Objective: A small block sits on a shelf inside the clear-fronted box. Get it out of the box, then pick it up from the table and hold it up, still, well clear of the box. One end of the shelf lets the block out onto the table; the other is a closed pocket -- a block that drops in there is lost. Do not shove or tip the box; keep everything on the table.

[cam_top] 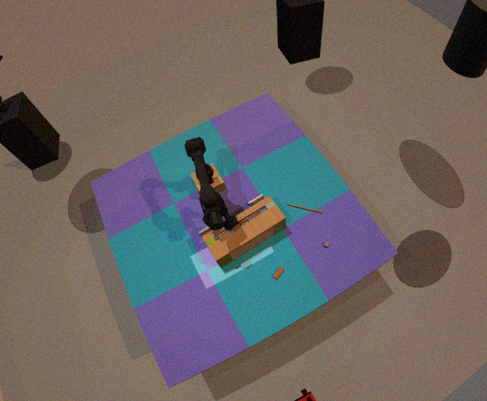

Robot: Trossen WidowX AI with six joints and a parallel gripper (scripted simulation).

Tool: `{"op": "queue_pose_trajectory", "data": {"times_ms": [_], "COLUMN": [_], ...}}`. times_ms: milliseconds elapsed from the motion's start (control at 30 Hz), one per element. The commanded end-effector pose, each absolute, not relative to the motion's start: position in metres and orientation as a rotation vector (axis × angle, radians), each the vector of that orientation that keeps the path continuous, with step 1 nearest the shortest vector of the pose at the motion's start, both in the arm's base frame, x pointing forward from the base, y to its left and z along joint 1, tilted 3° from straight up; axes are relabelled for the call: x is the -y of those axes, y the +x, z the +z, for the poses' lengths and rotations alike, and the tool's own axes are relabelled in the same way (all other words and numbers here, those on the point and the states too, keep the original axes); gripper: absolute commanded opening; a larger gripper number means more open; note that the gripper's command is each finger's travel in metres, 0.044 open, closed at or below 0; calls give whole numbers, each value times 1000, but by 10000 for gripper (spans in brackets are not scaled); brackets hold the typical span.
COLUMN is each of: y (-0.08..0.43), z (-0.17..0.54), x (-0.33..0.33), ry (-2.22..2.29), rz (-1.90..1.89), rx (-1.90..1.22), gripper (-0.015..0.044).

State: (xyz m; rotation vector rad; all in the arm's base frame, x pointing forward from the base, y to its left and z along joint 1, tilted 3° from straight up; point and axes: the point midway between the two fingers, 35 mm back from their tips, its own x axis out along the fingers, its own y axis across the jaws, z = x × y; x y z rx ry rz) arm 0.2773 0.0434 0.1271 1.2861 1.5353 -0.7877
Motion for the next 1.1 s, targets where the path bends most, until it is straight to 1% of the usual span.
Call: {"op": "queue_pose_trajectory", "data": {"times_ms": [0, 1067], "y": [277, 285], "z": [116, 65], "x": [-45, -51], "ry": [1286, 1287], "rz": [-804, -803], "rx": [-1548, -1548], "gripper": [400, 400]}}
